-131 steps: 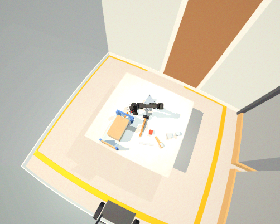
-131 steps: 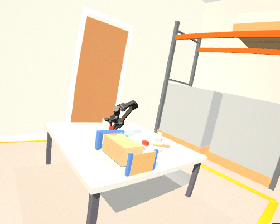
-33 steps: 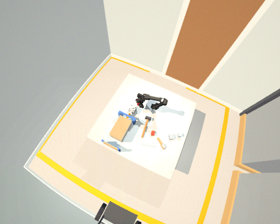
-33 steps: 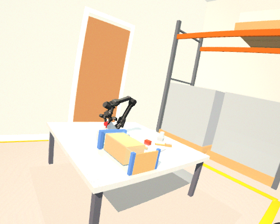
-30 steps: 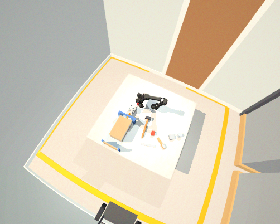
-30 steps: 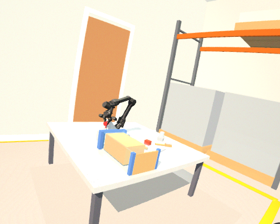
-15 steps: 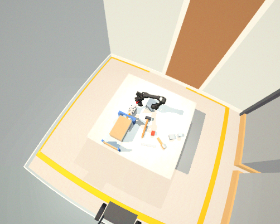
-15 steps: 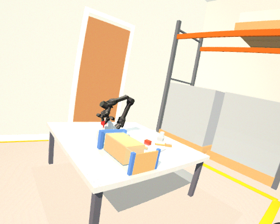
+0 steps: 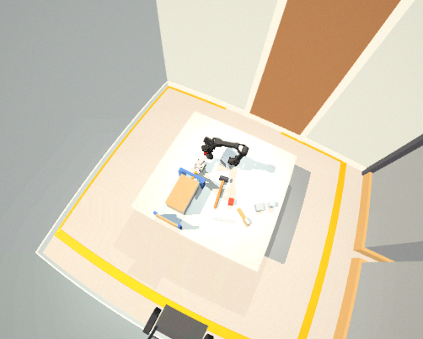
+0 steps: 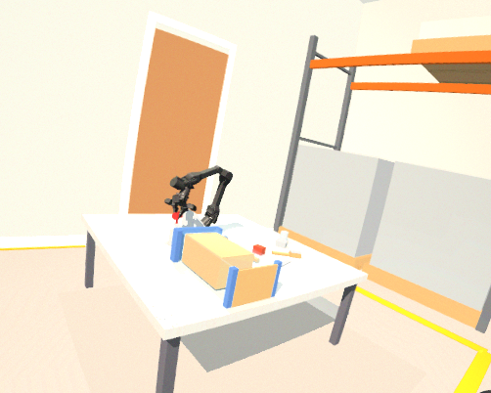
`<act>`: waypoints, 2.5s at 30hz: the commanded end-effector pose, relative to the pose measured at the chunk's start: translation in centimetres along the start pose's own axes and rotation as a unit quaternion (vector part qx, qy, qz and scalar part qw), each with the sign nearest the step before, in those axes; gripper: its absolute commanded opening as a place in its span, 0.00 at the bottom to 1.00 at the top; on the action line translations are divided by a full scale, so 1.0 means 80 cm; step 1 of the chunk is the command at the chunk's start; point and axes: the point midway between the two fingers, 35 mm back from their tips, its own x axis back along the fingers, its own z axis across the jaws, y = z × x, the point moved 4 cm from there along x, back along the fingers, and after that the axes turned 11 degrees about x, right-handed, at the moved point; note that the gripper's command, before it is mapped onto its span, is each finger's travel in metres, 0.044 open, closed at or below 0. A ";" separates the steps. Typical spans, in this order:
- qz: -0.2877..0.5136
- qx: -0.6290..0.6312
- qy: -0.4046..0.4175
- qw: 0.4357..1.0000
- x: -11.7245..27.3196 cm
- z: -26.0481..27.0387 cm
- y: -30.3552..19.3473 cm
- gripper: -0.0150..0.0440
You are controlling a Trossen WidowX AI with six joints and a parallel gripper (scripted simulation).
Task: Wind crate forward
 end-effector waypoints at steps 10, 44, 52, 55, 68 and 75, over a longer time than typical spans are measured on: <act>-0.003 0.007 -0.010 1.000 -0.012 -0.025 0.023 0.25; -0.005 0.008 -0.010 1.000 -0.045 -0.049 0.094 0.25; -0.005 0.008 -0.010 1.000 -0.051 -0.047 0.109 0.25; -0.005 0.008 -0.010 1.000 -0.053 -0.046 0.115 0.25; -0.006 0.009 -0.010 1.000 -0.063 -0.037 0.138 0.25; -0.006 0.009 -0.010 1.000 -0.068 -0.030 0.150 0.25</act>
